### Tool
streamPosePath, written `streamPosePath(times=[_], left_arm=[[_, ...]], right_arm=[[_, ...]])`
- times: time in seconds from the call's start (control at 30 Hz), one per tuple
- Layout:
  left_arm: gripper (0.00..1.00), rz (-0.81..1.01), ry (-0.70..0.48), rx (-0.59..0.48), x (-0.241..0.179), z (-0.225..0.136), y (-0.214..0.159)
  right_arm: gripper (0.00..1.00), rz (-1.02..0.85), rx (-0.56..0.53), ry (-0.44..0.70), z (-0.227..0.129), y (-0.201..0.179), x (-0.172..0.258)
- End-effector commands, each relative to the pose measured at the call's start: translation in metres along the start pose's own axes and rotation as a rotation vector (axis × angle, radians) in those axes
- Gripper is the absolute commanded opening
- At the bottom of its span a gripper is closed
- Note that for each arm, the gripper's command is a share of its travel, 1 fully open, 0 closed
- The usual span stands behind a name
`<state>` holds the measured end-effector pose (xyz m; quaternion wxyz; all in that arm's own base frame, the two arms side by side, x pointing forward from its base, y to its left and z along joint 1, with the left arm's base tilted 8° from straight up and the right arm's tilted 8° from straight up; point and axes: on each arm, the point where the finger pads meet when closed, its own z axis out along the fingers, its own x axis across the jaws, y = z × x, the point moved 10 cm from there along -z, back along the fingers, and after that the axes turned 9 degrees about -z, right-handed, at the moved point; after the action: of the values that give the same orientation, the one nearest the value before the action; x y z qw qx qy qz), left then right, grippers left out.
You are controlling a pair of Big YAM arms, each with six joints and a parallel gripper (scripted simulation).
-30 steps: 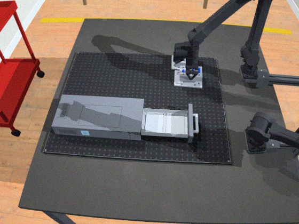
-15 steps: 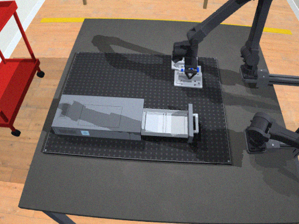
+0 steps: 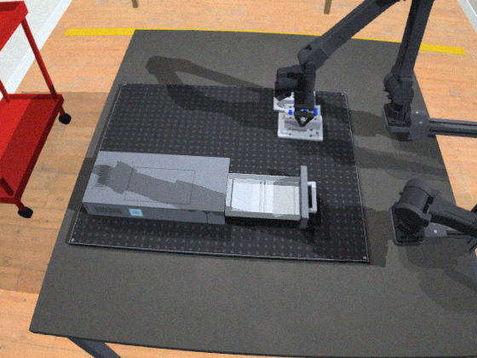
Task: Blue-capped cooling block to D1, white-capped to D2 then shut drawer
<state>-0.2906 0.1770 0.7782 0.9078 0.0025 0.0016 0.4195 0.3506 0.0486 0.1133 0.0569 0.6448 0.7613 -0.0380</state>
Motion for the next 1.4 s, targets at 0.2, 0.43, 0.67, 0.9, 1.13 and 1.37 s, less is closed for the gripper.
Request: streamPosePath(times=[0.2, 0.43, 0.67, 0.9, 1.13, 1.37], left_arm=[[0.0, 0.008, 0.004, 0.034, 0.0007, 0.0081, -0.0193], [0.0, 0.008, 0.004, 0.034, 0.0007, 0.0081, -0.0193], [0.0, 0.008, 0.004, 0.034, 0.0007, 0.0081, -0.0193], [0.0, 0.008, 0.004, 0.034, 0.0007, 0.0081, -0.0193], [0.0, 0.008, 0.004, 0.034, 0.0007, 0.0081, -0.0193], [0.0, 0.008, 0.004, 0.034, 0.0007, 0.0081, -0.0193]], right_arm=[[0.0, 0.027, -0.106, 0.002, -0.0302, 0.0373, -0.0049], [0.0, 0.032, -0.123, 0.002, -0.0343, 0.0384, -0.0061], [0.0, 0.029, -0.117, 0.002, -0.0313, 0.0392, -0.0047], [0.0, 0.031, -0.118, 0.002, -0.0308, 0.0392, -0.0052], [0.0, 0.034, -0.122, 0.002, -0.0312, 0.039, -0.006], [0.0, 0.032, -0.117, 0.002, -0.0283, 0.0386, -0.005]])
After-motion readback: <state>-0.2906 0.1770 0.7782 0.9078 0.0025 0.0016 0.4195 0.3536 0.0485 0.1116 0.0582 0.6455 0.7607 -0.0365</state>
